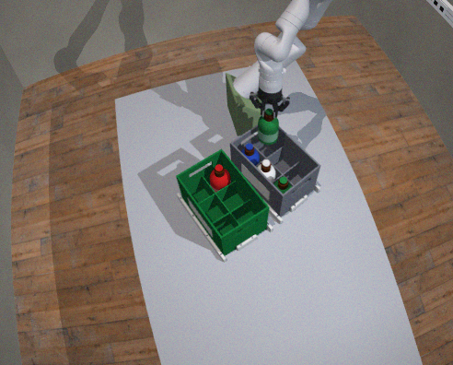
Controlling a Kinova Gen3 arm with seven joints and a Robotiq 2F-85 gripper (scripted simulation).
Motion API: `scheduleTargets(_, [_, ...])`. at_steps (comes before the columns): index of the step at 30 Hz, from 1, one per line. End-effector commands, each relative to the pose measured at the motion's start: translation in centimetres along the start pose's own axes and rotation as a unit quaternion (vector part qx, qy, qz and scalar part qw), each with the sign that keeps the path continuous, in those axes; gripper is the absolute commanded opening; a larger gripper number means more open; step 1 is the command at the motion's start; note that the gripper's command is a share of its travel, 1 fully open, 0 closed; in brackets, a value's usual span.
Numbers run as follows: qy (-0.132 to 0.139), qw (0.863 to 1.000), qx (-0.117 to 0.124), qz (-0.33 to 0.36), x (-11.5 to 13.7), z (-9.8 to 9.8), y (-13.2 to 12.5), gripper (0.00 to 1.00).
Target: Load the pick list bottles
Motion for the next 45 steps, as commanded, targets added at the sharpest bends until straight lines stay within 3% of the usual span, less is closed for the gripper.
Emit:
scheduleTargets(1, [-0.001, 1.000, 0.000, 0.000, 0.0, 0.3, 0.0, 0.10])
scheduleTargets(45, [-0.001, 1.000, 0.000, 0.000, 0.0, 4.2, 0.0, 0.10])
Point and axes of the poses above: the point where the finger pads meet when closed, its own z axis out along the fingers, its own y axis across the jaws, x = y × z, the point moved 7 cm from there along -z, back along the fingers, and after that the axes turned 13 degrees about -z, right-handed, at the moved point
